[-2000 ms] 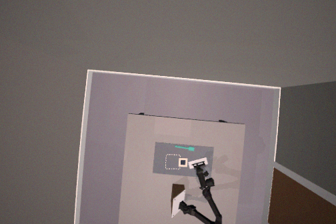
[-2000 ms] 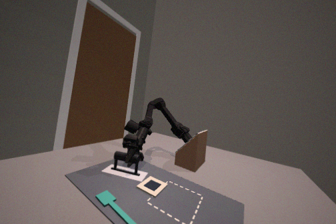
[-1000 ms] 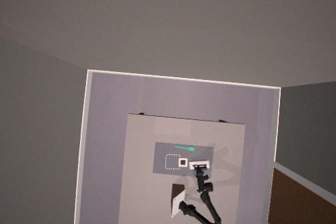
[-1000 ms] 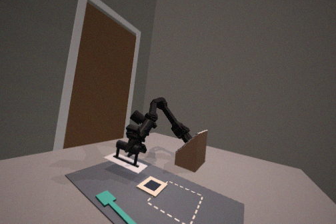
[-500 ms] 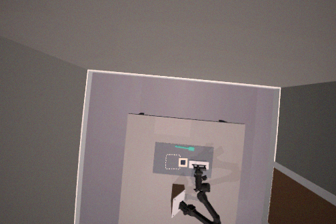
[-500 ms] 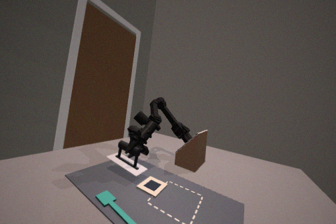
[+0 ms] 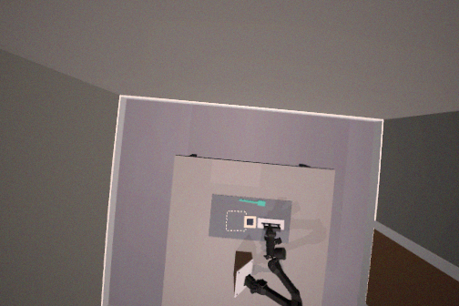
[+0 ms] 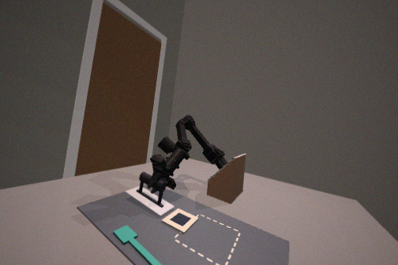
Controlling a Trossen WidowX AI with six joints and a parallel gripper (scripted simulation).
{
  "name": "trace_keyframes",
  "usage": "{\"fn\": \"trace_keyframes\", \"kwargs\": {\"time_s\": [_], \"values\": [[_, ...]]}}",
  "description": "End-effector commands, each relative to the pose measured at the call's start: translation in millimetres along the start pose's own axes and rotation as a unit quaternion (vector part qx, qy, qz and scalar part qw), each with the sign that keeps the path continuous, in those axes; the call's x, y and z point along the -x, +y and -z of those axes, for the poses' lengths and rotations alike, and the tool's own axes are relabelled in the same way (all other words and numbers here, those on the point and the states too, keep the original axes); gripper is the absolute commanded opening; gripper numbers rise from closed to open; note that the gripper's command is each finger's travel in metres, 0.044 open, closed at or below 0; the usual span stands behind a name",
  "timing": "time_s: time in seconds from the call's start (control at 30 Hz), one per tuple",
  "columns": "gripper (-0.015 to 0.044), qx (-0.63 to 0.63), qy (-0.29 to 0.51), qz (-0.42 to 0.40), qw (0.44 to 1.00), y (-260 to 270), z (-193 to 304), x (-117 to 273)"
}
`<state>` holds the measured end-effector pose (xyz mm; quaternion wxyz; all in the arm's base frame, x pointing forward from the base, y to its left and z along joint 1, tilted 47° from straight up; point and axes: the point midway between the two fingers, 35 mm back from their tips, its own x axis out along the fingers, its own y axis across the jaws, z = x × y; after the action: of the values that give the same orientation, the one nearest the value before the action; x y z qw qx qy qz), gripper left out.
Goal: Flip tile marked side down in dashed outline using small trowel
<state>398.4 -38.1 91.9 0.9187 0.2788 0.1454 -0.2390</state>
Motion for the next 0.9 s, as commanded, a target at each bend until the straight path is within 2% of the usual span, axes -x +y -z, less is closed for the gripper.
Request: {"fn": "trace_keyframes", "kwargs": {"time_s": [0.0, 0.87], "values": [[0.0000, 0.005, 0.002, -0.004, 1.000, -4, 2, -5], [0.0000, 0.005, 0.003, -0.004, 1.000, -6, 34, -6]]}}
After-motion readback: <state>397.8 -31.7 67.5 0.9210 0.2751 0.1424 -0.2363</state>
